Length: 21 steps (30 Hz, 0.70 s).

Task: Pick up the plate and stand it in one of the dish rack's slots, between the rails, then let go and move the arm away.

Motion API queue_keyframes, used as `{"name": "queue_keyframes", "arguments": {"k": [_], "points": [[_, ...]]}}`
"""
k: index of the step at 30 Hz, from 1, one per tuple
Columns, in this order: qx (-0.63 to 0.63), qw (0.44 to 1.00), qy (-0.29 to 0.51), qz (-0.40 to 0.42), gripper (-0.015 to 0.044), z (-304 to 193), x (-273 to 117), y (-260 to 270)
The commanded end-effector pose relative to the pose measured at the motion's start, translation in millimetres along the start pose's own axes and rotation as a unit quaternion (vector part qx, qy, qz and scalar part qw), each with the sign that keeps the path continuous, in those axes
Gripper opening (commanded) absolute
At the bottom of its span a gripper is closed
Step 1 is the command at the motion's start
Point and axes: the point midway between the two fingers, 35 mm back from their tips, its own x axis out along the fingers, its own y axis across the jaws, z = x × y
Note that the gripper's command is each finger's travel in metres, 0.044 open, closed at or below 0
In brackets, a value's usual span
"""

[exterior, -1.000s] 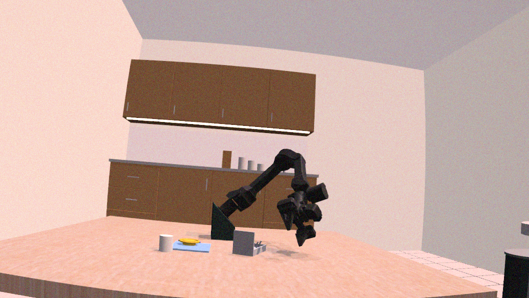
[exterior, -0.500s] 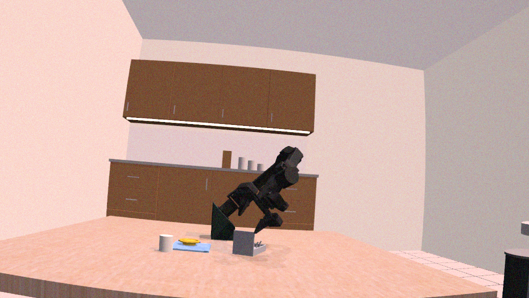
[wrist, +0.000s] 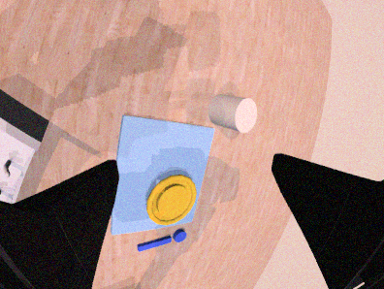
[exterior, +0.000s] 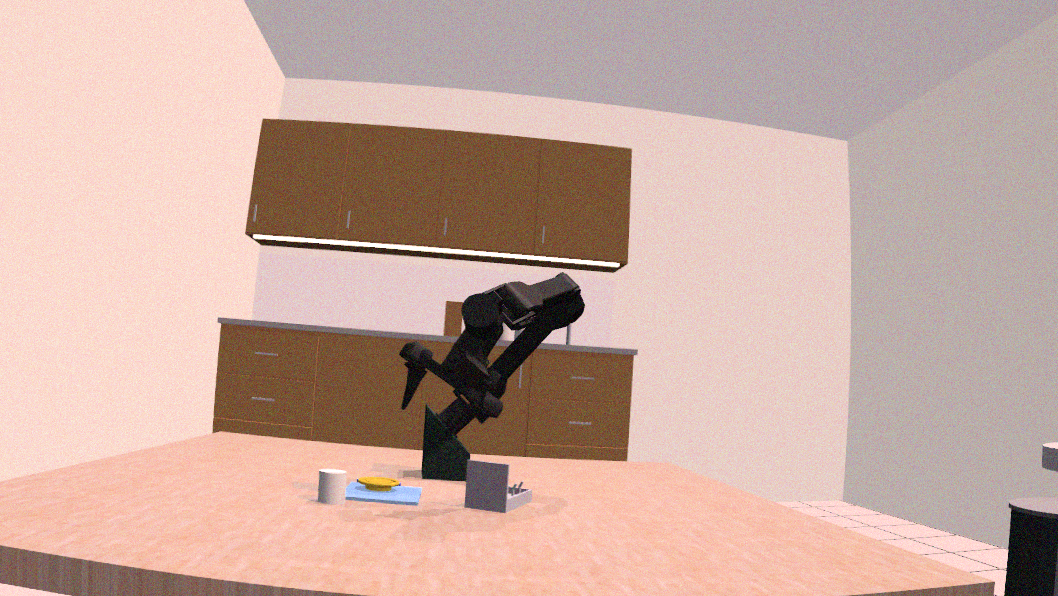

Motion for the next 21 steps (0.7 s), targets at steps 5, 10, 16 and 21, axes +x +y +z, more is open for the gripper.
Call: {"name": "queue_keyframes", "arguments": {"k": [5,10,16,21], "points": [[0.016,0.997,0.037,0.067,0.04,-33.9,1.4,-40.8],[0.049,0.989,0.055,0.126,0.04,-59.4,0.3,-61.3],[0.096,0.972,0.059,0.206,0.04,-90.5,-4.5,-82.5],[0.124,0.958,0.051,0.253,0.04,-107.6,-8.8,-93.2]]}}
